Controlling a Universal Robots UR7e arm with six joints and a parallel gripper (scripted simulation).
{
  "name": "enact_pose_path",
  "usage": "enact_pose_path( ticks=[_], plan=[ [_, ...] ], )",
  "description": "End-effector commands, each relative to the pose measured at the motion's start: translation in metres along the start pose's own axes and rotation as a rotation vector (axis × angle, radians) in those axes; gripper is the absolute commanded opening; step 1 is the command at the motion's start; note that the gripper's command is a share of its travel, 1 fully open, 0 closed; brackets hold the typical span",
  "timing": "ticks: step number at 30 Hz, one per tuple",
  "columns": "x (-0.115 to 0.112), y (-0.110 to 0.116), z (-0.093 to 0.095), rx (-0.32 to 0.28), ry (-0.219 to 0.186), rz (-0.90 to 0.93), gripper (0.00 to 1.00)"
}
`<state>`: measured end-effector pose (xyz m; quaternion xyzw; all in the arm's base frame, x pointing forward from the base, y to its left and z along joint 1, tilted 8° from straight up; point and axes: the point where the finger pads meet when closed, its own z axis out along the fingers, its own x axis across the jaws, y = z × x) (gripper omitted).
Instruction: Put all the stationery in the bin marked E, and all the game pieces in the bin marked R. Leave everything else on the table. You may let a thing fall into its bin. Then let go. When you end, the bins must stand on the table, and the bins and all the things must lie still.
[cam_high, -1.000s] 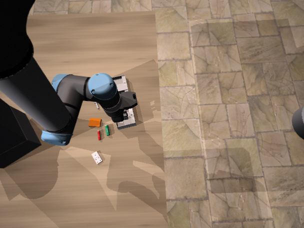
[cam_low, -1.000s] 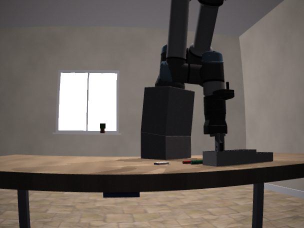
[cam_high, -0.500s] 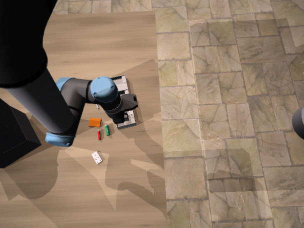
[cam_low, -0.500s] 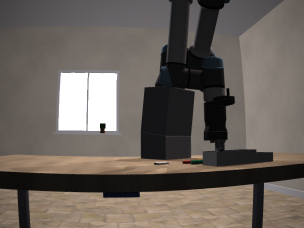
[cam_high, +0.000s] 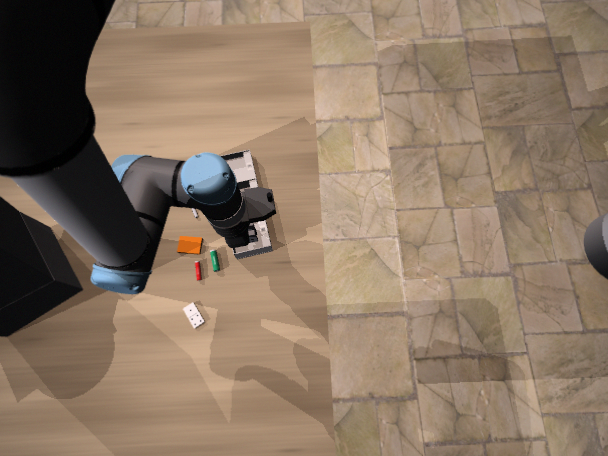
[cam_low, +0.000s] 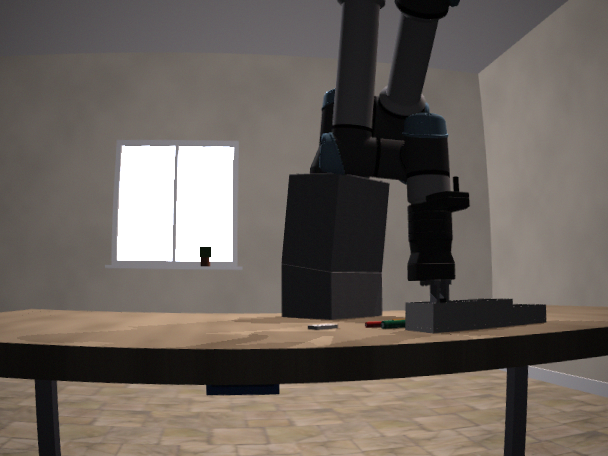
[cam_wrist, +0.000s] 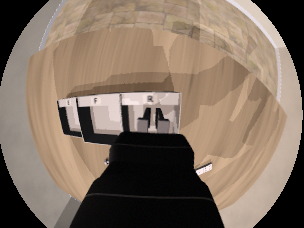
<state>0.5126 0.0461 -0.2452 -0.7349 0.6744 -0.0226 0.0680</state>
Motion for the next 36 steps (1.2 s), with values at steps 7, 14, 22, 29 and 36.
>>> enact_pose_path(
  ticks=[7, 14, 22, 29, 36],
  plan=[
    [0.000, -0.001, 0.000, 0.001, 0.000, 0.000, 0.31],
    [0.000, -0.001, 0.000, 0.001, 0.000, 0.000, 0.31],
    [0.000, -0.001, 0.000, 0.001, 0.000, 0.000, 0.31],
    [0.000, -0.001, -0.007, 0.002, 0.000, 0.000, 0.31],
    [0.000, -0.001, -0.014, 0.002, 0.000, 0.000, 0.31]
  ],
)
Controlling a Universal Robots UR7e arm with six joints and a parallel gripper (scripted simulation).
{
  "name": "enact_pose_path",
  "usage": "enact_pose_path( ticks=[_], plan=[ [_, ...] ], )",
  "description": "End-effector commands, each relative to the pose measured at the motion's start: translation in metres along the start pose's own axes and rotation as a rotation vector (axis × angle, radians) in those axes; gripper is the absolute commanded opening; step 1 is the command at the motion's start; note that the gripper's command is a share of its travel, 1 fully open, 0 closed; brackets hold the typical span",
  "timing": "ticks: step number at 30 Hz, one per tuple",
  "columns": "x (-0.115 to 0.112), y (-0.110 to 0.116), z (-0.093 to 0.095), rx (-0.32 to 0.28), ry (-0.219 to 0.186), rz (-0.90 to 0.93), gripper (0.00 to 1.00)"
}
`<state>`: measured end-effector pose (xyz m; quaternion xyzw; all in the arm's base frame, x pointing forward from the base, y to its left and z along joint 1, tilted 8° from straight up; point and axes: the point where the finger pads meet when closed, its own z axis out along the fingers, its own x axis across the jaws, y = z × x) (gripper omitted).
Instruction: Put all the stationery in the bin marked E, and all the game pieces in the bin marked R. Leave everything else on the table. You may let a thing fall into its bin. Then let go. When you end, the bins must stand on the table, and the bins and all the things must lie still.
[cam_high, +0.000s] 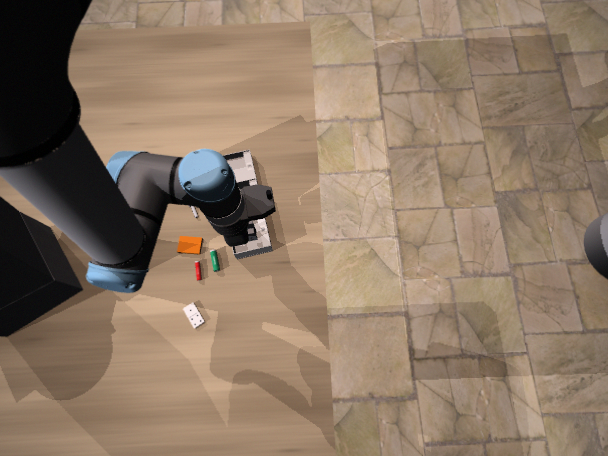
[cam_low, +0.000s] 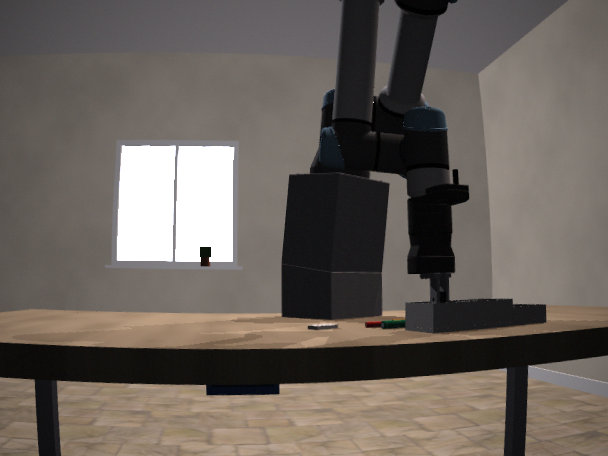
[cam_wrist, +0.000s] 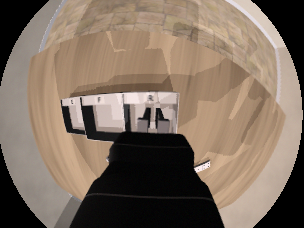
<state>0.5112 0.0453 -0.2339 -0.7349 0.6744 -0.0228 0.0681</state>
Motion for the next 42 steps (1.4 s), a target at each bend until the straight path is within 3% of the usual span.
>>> enact_pose_path(
  ticks=[1, 12, 22, 26, 42],
  plan=[
    [0.000, -0.001, -0.004, 0.001, 0.000, 0.000, 0.31],
    [0.000, -0.001, -0.018, 0.001, 0.000, 0.000, 0.31],
    [0.000, 0.000, -0.048, 0.001, 0.000, 0.000, 0.31],
    [0.000, -0.001, -0.049, 0.001, 0.000, 0.000, 0.31],
    [-0.070, 0.003, -0.049, 0.001, 0.000, 0.000, 0.31]
  ],
)
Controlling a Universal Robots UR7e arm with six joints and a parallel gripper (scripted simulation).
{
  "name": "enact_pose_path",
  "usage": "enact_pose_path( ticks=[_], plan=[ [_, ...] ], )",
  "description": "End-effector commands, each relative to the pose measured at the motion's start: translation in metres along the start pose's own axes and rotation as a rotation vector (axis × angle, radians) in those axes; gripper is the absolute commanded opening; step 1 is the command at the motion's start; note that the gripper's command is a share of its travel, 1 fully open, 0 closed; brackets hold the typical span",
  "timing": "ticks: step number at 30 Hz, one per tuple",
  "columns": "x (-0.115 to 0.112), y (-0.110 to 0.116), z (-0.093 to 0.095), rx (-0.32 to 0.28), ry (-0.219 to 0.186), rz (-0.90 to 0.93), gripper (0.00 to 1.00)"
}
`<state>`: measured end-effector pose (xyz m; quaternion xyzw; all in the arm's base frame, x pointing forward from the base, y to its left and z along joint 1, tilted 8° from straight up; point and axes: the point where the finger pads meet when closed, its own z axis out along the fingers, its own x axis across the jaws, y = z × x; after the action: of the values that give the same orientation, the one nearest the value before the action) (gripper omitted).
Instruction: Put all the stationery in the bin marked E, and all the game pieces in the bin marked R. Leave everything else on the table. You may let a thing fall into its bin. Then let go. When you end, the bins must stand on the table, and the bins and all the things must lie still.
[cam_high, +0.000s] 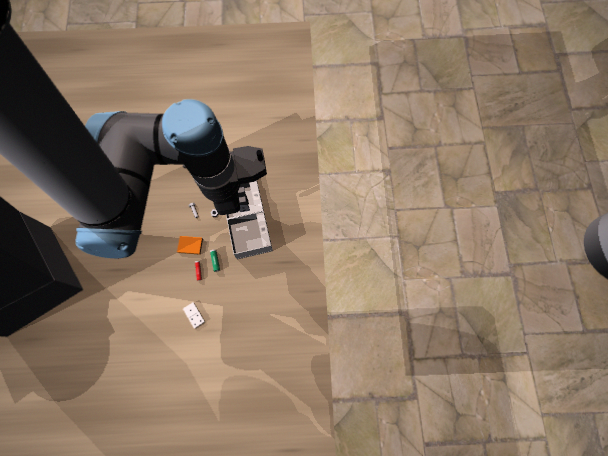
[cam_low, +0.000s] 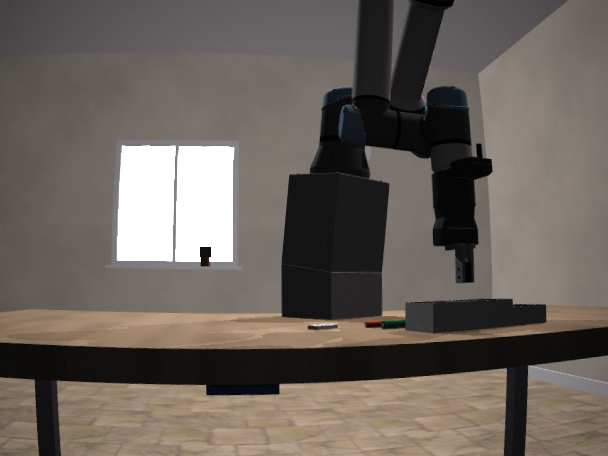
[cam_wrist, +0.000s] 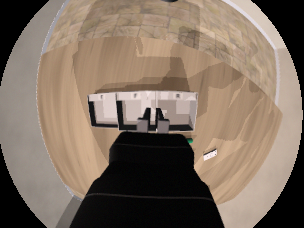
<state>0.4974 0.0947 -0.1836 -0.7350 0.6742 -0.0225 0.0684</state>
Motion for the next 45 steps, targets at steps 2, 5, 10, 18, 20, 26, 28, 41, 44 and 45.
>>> enact_pose_path(
  ticks=[2, 5, 10, 18, 20, 26, 28, 41, 44, 45],
  plan=[
    [-0.027, 0.000, 0.000, 0.001, 0.001, 0.000, 0.31],
    [-0.031, 0.001, 0.000, 0.001, 0.001, 0.000, 0.31],
    [-0.031, 0.001, 0.002, 0.001, 0.001, 0.000, 0.31],
    [-0.031, 0.001, 0.024, 0.001, 0.001, 0.000, 0.31],
    [-0.031, 0.001, 0.029, 0.001, 0.001, 0.000, 0.31],
    [-0.031, 0.001, 0.040, 0.001, 0.001, 0.000, 0.31],
    [-0.031, 0.001, 0.045, 0.001, 0.001, 0.000, 0.31],
    [-0.031, 0.001, 0.059, 0.001, 0.001, 0.000, 0.31],
    [-0.031, 0.001, 0.059, 0.001, 0.001, 0.000, 0.31],
    [-0.031, 0.001, 0.059, 0.001, 0.001, 0.000, 0.31]
  ],
)
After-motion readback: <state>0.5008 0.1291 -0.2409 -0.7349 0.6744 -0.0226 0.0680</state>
